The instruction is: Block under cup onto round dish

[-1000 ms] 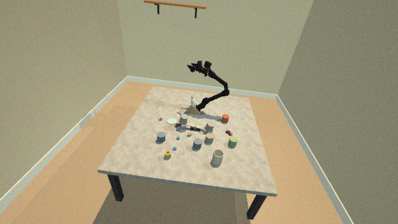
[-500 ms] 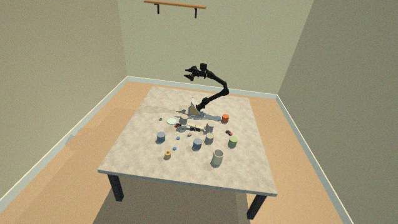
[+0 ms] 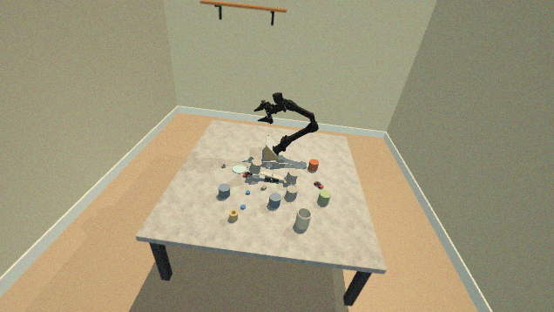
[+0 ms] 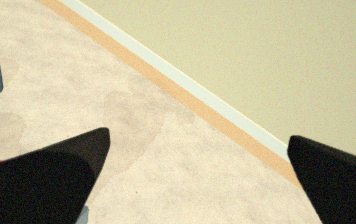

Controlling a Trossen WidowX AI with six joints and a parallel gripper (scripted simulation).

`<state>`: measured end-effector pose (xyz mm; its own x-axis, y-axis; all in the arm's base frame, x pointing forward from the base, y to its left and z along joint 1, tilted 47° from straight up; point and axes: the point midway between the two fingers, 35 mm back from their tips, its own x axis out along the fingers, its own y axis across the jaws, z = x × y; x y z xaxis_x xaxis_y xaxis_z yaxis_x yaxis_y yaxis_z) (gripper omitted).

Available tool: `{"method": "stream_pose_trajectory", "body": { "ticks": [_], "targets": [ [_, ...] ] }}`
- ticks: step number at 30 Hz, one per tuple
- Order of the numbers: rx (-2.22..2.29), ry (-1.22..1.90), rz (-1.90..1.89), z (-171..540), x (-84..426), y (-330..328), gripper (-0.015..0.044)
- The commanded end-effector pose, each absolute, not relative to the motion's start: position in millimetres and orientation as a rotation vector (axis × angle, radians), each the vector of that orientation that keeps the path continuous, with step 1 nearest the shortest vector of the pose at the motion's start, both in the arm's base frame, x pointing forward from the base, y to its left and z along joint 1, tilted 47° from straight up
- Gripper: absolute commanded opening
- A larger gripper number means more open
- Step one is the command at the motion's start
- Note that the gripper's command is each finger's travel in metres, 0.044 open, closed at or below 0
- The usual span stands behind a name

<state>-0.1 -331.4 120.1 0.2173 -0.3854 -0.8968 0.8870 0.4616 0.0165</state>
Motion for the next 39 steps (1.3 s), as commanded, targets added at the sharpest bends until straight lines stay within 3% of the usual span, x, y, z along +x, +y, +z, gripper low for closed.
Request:
{"method": "stream_pose_trajectory", "body": {
  "ticks": [1,25,39],
  "targets": [
    [0.633,0.997,-0.815,113,23,-316,0.0440],
    [0.774,0.854,-0.016,122,133,-202,0.0440],
    [0.822,0.758,0.187,142,159,-170,0.0440]
  ]
}}
